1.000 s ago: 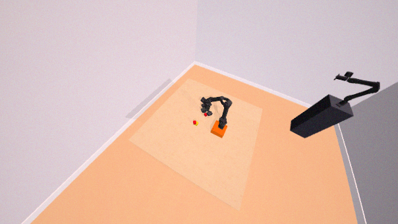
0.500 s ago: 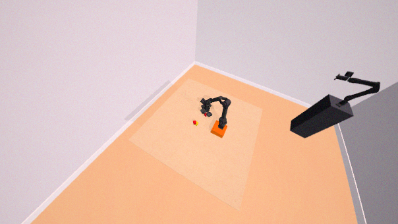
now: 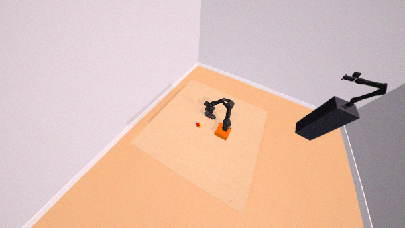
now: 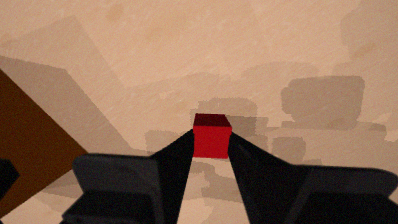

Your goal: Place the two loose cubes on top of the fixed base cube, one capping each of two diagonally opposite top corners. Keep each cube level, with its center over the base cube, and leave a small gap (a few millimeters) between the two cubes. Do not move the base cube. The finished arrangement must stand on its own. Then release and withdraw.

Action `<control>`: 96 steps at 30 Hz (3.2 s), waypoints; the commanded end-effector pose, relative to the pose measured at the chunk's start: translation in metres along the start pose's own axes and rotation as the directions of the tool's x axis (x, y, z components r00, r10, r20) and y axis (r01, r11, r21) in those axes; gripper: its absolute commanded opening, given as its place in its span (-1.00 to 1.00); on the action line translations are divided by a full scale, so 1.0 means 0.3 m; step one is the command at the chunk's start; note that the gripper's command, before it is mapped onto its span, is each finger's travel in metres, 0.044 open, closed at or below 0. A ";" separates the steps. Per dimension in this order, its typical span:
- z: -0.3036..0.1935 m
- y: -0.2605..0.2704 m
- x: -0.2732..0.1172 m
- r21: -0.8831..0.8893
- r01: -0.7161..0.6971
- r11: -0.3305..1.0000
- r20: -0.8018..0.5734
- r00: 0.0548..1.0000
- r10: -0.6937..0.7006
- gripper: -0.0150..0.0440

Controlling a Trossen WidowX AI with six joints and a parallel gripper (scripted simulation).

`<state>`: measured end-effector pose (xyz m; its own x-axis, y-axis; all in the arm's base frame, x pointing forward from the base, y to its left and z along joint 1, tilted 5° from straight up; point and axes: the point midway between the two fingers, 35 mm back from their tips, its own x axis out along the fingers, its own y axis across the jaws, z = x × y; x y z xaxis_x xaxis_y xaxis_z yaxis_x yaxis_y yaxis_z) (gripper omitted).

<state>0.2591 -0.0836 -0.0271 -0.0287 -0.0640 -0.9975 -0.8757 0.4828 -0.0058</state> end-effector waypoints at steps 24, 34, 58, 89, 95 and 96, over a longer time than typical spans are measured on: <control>0.004 -0.020 -0.230 -0.006 -0.003 1.000 -0.004 1.000 0.003 -0.14; 0.001 -0.009 -0.336 -0.006 -0.003 1.000 -0.004 1.000 0.003 -0.14; 0.172 0.042 -0.358 0.017 -0.008 1.000 -0.003 1.000 0.008 -0.14; 0.451 0.180 -0.353 0.086 -0.011 0.996 0.007 1.000 0.010 -0.14; 0.501 0.215 -0.352 0.103 -0.012 0.995 0.011 1.000 0.011 -0.14; 0.510 0.221 -0.352 0.106 -0.012 0.994 0.011 1.000 0.011 -0.14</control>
<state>0.2767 0.0789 0.0677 -0.0348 -0.0555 -0.9979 -0.8266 0.5627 -0.0025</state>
